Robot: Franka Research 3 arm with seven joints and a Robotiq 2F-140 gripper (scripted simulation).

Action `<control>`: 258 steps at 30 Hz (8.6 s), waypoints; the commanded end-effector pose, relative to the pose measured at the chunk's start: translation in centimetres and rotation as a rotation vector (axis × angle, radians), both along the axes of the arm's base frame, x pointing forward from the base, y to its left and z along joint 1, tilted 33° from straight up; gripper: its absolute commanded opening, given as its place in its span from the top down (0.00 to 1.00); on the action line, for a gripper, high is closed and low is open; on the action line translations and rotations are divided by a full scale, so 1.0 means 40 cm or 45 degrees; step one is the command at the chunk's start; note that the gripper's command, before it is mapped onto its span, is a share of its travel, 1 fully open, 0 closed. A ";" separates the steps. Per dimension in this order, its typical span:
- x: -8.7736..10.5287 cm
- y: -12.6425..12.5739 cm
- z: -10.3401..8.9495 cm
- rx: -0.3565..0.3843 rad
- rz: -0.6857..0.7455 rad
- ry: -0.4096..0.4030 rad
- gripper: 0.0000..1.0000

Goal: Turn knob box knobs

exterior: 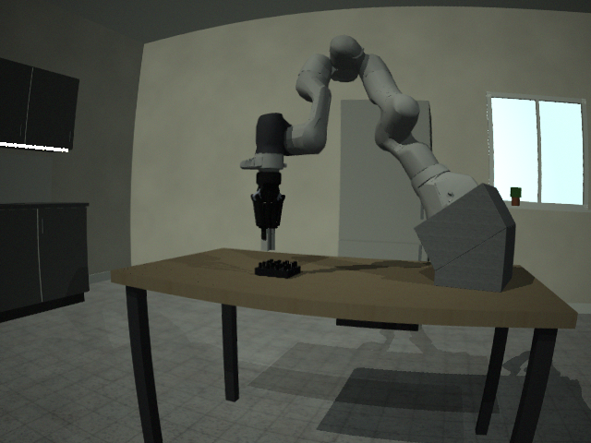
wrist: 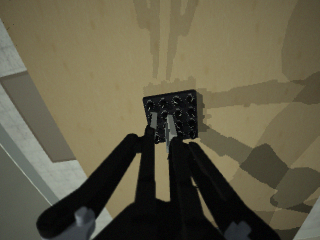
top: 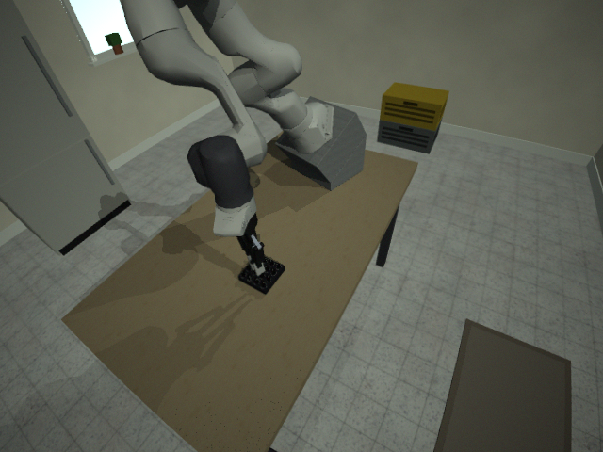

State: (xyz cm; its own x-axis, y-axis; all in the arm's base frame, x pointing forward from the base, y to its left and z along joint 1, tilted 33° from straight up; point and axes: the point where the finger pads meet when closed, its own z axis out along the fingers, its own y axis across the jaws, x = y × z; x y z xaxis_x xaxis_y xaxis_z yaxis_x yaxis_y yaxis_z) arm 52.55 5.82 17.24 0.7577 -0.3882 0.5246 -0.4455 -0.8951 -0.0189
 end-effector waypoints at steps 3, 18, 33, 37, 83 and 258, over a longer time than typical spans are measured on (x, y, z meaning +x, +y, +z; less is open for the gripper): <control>-0.003 -0.004 0.003 0.106 -0.203 -0.070 0.88; -0.002 -0.020 0.016 0.250 -0.455 -0.135 0.88; -0.002 -0.035 0.028 0.393 -0.707 -0.202 0.88; -0.002 -0.039 0.031 0.433 -0.776 -0.220 0.88; -0.002 -0.079 0.061 0.785 -1.392 -0.384 0.88; 0.056 -0.100 -0.033 0.785 -1.392 -0.385 0.88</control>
State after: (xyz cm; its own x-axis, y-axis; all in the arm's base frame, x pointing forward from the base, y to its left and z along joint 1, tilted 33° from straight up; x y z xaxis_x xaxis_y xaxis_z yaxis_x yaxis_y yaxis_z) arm 54.69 1.71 15.85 -0.2217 -0.9660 0.1329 -0.8434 0.1216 -0.5234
